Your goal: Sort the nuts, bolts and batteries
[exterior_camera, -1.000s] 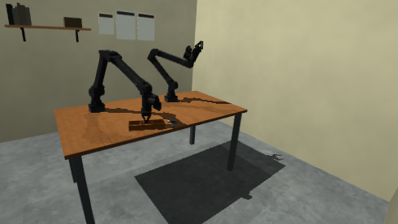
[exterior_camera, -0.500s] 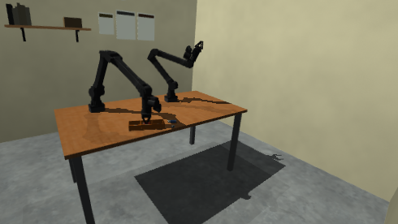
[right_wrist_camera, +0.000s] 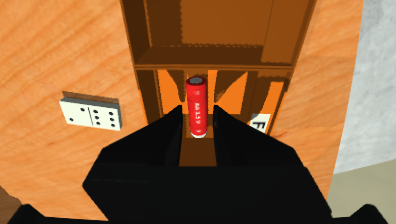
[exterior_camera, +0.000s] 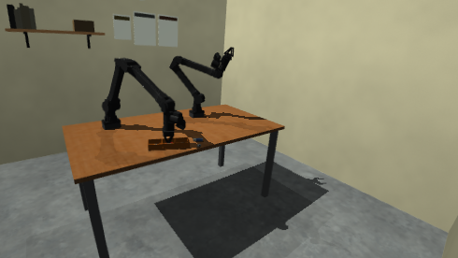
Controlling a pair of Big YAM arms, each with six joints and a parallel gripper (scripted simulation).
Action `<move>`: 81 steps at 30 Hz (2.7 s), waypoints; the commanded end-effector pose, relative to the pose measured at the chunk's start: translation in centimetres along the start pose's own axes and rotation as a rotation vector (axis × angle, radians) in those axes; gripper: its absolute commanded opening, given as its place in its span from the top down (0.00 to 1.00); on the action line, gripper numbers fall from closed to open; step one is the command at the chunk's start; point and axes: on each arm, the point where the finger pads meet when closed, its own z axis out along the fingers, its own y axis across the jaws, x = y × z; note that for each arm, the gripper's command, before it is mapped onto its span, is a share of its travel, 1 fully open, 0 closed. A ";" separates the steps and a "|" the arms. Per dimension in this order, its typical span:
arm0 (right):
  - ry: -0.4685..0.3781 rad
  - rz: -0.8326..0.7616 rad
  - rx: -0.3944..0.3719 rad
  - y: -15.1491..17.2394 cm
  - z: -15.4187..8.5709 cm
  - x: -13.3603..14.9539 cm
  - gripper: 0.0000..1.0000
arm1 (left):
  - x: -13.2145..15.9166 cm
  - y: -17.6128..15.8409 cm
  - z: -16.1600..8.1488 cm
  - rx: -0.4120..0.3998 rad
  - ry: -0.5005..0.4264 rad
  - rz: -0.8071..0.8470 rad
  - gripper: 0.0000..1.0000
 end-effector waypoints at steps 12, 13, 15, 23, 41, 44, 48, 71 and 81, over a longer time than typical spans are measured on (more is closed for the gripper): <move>-0.049 0.001 0.048 -2.5 -1.5 -1.7 0.72 | -1.1 0.4 0.1 -0.006 -0.032 0.016 0.00; -0.049 0.001 0.048 -2.5 -1.6 -1.7 0.72 | -1.1 0.4 0.1 -0.006 -0.032 0.016 0.00; -0.050 0.001 0.049 -2.6 -1.6 -1.7 0.72 | -1.1 0.4 0.1 -0.006 -0.032 0.016 0.00; -0.059 0.001 0.059 -2.4 -4.7 -1.6 0.72 | -1.1 0.4 0.1 -0.006 -0.032 0.016 0.00; -0.060 0.001 0.060 -2.3 -6.9 -1.5 0.72 | -1.1 0.4 0.1 -0.006 -0.032 0.016 0.00; -0.060 0.001 0.060 -2.3 -7.4 -1.5 0.72 | -1.1 0.4 0.1 -0.006 -0.032 0.016 0.00; -0.061 0.001 0.060 -2.3 -8.5 -1.4 0.72 | -1.1 0.4 0.1 -0.006 -0.032 0.016 0.00; -0.062 0.002 0.062 -1.8 -14.4 -1.4 0.00 | -1.1 0.4 0.1 -0.006 -0.032 0.016 0.00; -0.063 0.002 0.062 -1.6 -17.7 -1.2 0.00 | -1.1 0.4 0.1 -0.006 -0.032 0.016 0.00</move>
